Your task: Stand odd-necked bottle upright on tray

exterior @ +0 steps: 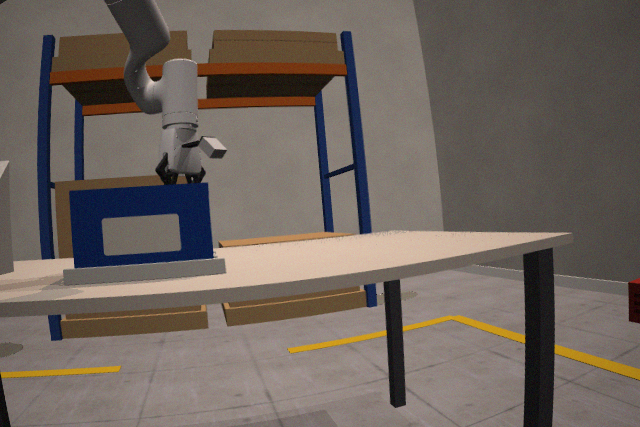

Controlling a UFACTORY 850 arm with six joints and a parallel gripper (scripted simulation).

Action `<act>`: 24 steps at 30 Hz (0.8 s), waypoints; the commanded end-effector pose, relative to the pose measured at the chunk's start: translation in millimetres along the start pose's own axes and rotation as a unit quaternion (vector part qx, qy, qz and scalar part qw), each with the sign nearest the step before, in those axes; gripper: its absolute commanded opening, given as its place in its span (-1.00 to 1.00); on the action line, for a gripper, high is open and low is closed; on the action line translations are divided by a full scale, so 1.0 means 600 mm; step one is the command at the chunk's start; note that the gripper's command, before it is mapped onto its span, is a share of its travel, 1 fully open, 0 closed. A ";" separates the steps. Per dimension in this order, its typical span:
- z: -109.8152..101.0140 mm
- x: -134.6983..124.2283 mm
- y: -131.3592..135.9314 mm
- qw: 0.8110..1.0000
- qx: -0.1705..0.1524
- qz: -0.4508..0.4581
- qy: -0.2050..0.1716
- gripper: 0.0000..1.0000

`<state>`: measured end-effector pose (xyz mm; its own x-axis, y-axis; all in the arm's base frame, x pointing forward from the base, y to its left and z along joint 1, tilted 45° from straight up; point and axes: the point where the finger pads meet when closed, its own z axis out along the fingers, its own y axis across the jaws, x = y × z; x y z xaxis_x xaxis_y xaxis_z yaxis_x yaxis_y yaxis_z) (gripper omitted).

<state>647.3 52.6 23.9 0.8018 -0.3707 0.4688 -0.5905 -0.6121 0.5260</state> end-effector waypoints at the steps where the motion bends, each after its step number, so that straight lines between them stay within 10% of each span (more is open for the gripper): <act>1: -0.001 0.001 -0.001 1.000 0.001 0.000 0.001 0.30; 11: -0.001 0.001 -0.001 1.000 0.001 0.000 0.001 0.30; 12: -0.001 0.001 -0.001 1.000 0.001 0.000 0.001 -1.00; 24: -0.001 0.001 -0.001 1.000 0.001 0.000 0.001 -1.00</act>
<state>647.3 52.5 23.8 0.8018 -0.3706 0.4688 -0.5905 -0.6121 0.5260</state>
